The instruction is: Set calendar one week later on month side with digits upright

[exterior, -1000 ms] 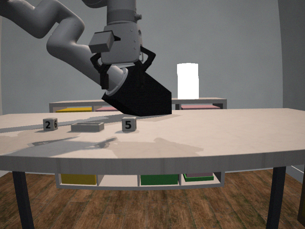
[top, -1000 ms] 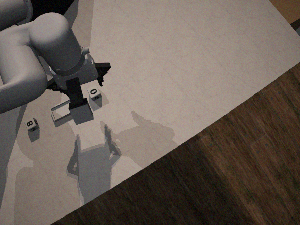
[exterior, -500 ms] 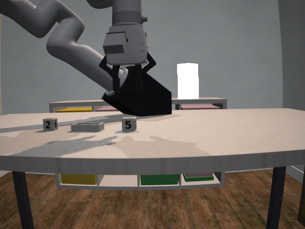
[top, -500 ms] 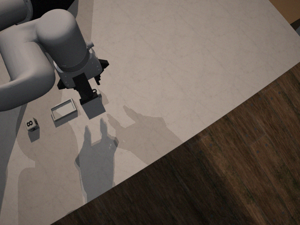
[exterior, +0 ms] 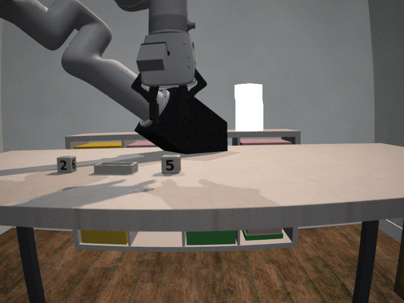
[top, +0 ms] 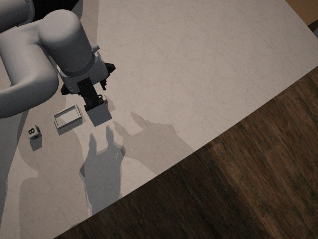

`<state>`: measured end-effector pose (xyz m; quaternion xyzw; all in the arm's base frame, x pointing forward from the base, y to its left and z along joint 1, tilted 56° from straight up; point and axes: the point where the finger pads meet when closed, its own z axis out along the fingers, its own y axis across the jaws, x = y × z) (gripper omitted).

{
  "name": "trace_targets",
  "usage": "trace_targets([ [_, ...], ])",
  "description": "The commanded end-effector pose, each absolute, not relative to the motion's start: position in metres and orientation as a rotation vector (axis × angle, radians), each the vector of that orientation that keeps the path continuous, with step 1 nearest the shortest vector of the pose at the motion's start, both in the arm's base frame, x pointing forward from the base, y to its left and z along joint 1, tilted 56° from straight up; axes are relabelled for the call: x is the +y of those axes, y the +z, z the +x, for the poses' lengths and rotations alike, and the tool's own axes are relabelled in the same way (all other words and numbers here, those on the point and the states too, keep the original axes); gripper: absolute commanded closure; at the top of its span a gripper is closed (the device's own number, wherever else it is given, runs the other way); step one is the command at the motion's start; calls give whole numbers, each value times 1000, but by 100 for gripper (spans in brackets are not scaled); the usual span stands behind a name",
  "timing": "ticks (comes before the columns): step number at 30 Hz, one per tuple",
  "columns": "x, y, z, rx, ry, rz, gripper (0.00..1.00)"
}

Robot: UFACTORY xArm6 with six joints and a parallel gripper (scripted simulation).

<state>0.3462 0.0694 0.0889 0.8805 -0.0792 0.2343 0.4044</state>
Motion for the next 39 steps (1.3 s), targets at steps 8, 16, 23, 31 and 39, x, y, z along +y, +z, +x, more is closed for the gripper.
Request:
trace_targets([
  [8,70,89,347,-200,594,2225,51],
  [16,70,89,347,-200,594,2225,51],
  [23,69,88,347,-200,594,2225,51],
  [31,65,85,350,-200,594,2224,51],
  [39,58,79,353,-200,594,2224,51],
])
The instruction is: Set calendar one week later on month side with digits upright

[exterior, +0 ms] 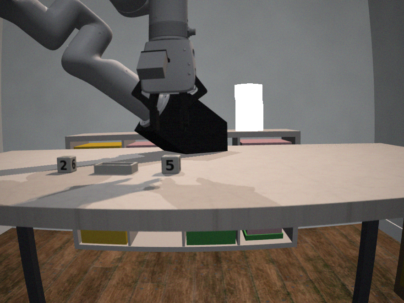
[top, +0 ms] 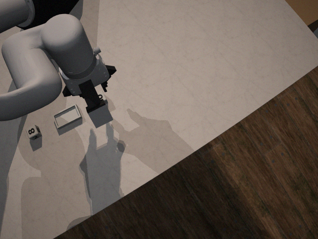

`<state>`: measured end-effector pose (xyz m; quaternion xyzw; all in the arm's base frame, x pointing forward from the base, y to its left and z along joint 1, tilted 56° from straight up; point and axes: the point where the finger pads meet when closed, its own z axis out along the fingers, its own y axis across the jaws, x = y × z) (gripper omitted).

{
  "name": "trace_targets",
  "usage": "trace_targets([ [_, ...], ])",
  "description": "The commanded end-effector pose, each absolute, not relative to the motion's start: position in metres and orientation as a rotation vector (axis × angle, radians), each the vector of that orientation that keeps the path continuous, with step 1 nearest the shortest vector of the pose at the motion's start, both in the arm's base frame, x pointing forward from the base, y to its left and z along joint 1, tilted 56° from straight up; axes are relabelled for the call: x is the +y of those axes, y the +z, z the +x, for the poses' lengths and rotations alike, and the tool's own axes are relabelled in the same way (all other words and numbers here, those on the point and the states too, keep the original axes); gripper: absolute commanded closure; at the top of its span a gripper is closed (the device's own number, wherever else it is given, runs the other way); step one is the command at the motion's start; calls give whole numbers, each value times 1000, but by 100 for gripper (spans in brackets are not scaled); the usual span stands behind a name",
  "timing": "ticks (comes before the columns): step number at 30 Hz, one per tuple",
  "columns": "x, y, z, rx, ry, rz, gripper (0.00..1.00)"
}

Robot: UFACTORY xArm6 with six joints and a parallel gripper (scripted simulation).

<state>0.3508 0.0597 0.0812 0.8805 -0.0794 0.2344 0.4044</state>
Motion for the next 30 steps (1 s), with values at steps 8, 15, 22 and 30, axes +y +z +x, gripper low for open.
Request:
trace_targets([
  [8,48,72,357,-200,594,2224,51],
  [15,43,67,360,-200,594,2224,51],
  [22,37,62,363,-200,594,2224,51],
  [30,33,60,365,-200,594,2224,51],
])
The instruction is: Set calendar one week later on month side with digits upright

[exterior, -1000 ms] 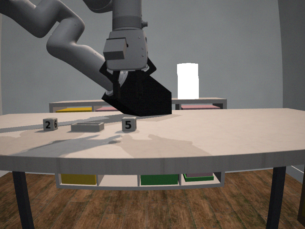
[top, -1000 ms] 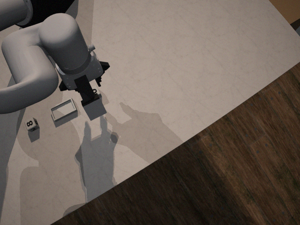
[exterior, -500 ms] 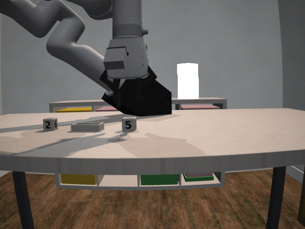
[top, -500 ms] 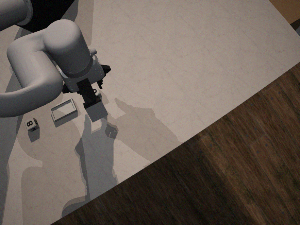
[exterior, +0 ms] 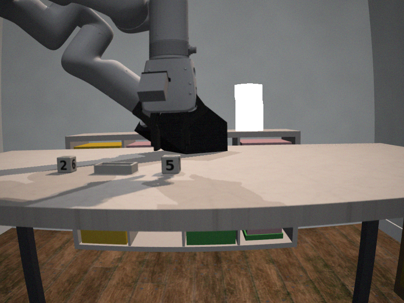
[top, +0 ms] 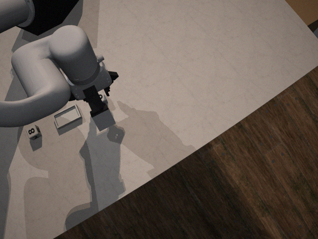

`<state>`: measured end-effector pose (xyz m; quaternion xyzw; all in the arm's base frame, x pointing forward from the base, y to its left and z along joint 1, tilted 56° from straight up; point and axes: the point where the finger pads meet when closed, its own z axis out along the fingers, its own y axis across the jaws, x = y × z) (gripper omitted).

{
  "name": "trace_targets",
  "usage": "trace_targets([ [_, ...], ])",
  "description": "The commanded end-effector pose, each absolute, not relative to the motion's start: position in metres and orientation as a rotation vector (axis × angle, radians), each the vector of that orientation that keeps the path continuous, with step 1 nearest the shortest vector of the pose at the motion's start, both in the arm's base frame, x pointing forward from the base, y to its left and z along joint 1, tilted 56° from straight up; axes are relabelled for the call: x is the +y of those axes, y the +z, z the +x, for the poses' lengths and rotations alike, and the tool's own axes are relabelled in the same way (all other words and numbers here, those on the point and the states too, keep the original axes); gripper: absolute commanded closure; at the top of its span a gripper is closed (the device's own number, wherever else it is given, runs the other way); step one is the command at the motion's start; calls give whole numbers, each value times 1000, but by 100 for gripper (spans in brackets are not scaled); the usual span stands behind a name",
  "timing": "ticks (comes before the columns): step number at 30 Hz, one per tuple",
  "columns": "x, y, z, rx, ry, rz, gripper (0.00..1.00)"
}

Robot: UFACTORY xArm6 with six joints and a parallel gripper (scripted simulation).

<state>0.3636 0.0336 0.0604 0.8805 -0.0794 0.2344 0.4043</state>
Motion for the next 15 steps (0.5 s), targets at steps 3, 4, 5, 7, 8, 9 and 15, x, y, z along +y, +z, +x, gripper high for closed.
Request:
trace_targets([
  [3,33,59,365,-200,594,2224,51],
  [4,32,59,365,-200,594,2224,51],
  [5,32,59,365,-200,594,2224,51],
  [7,32,59,365,-200,594,2224,51],
  [8,32,59,365,-200,594,2224,51],
  [9,32,59,365,-200,594,2224,51],
  [15,32,59,365,-200,594,2224,51],
])
